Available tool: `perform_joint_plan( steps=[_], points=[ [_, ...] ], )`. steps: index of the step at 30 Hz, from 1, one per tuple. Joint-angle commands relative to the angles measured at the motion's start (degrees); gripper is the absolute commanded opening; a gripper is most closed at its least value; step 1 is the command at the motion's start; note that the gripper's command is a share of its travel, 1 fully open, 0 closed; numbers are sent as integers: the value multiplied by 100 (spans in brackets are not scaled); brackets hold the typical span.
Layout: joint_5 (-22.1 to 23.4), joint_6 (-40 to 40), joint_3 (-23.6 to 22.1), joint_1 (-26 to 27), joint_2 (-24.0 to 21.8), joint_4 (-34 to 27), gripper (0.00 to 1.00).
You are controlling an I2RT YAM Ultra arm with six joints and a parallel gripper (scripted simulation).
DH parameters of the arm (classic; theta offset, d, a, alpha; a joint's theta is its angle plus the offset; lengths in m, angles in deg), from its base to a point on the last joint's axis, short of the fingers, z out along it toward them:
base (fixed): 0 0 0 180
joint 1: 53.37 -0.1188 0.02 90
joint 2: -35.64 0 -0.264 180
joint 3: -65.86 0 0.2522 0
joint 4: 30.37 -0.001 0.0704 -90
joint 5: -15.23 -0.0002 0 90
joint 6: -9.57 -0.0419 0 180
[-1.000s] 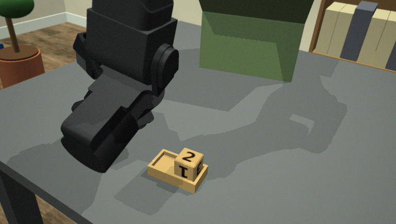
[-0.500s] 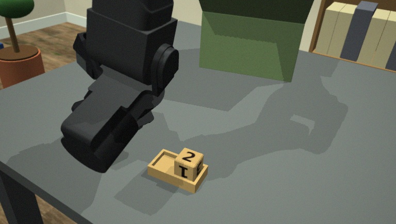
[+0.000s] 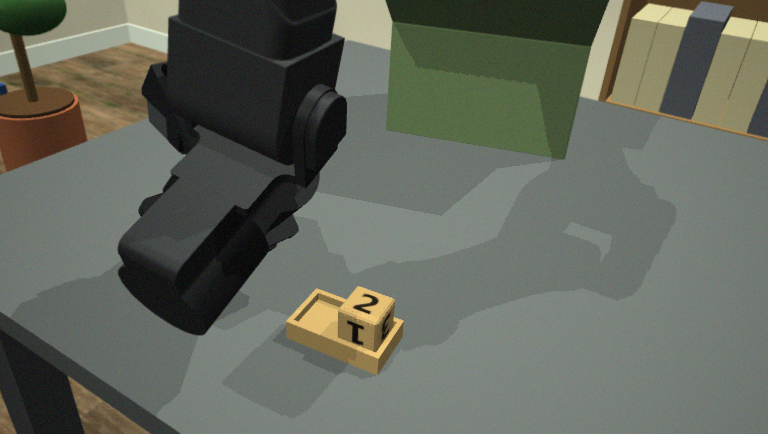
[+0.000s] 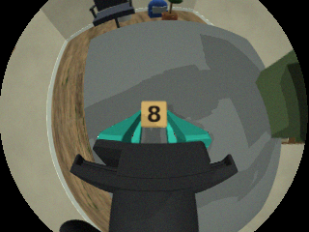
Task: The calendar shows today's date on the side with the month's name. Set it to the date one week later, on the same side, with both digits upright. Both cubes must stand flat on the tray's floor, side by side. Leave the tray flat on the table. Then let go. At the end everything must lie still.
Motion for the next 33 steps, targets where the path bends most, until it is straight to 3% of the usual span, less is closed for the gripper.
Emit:
perform_joint_plan(
  steps=[1, 14, 22, 33],
  points=[
    [-89, -3, 12, 8, -34, -3, 27],
    [-83, 8, -44, 18, -118, -25, 27],
    [-58, 59, -281, 69, -494, -139, 27],
    [9, 192, -725, 202, -1359, -490, 27]
  ],
)
